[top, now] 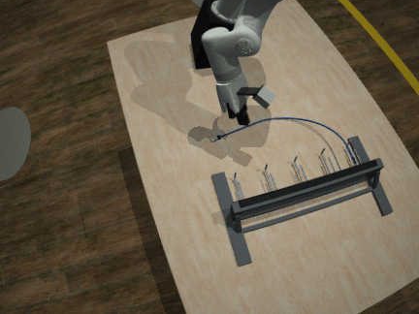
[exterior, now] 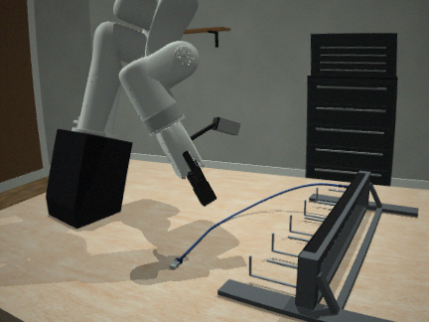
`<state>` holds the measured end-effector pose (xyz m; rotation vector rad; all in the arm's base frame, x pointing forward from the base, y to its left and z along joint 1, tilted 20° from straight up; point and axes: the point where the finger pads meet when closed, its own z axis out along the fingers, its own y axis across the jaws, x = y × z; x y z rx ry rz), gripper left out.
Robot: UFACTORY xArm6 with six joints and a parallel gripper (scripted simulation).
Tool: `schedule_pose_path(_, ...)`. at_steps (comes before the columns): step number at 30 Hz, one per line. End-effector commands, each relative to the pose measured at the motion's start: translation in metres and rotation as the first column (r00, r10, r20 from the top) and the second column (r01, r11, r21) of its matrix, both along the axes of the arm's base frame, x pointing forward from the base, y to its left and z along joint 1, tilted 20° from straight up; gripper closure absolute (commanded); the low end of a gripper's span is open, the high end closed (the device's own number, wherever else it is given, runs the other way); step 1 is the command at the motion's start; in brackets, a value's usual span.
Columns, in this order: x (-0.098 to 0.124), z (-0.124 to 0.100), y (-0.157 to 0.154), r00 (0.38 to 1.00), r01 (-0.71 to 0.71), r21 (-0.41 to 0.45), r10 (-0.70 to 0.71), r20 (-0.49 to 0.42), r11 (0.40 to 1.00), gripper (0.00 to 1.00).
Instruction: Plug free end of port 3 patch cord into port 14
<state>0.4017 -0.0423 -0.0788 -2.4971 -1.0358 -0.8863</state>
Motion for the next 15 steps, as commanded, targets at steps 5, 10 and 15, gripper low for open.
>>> schedule_pose_path(5,-0.013,-0.016,-0.007,0.97,-0.244,-0.103,0.242,-0.036,0.964,1.0)
schedule_pose_path(10,-0.018,-0.023,-0.013,0.936,-0.351,-0.151,0.347,-0.053,0.924,1.0)
schedule_pose_path(15,-0.022,-0.03,-0.019,0.892,-0.451,-0.195,0.446,-0.072,0.871,1.0)
